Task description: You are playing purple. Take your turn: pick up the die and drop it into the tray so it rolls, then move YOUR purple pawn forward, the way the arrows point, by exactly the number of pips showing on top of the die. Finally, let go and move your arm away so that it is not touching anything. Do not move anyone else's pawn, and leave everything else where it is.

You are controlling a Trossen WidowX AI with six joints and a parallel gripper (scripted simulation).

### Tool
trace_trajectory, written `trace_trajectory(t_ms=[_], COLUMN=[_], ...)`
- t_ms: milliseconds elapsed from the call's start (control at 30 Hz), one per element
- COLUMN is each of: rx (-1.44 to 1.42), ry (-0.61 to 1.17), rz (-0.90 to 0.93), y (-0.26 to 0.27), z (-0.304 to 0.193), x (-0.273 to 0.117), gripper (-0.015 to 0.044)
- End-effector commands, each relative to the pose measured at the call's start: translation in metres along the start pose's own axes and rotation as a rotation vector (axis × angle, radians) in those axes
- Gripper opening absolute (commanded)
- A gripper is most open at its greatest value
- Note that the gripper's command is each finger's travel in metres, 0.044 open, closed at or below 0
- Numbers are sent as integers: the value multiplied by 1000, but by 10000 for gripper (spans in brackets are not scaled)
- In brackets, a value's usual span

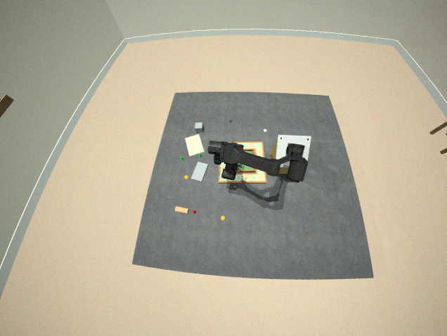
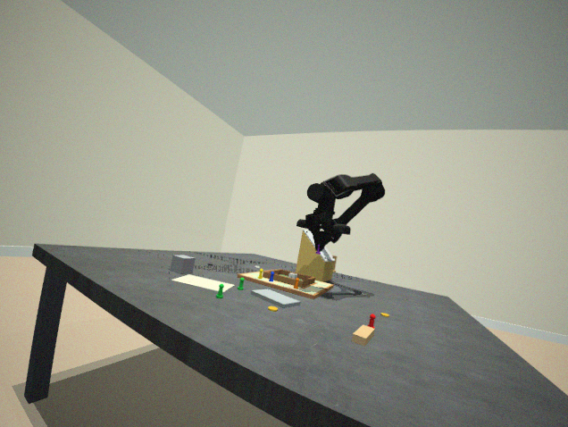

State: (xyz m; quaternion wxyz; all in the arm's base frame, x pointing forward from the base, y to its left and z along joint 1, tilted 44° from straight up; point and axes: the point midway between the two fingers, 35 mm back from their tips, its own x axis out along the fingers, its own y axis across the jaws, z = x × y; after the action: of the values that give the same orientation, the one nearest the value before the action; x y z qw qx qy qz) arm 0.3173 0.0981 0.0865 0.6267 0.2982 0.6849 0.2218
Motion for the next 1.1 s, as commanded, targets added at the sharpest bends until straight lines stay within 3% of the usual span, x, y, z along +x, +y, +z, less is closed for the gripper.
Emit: trace_trajectory(t_ms=[0, 1067], rx=[-4, 0], ry=[4, 8], rz=[2, 2], y=[2, -17], z=[-13, -123], x=[5, 54], gripper=[0, 0])
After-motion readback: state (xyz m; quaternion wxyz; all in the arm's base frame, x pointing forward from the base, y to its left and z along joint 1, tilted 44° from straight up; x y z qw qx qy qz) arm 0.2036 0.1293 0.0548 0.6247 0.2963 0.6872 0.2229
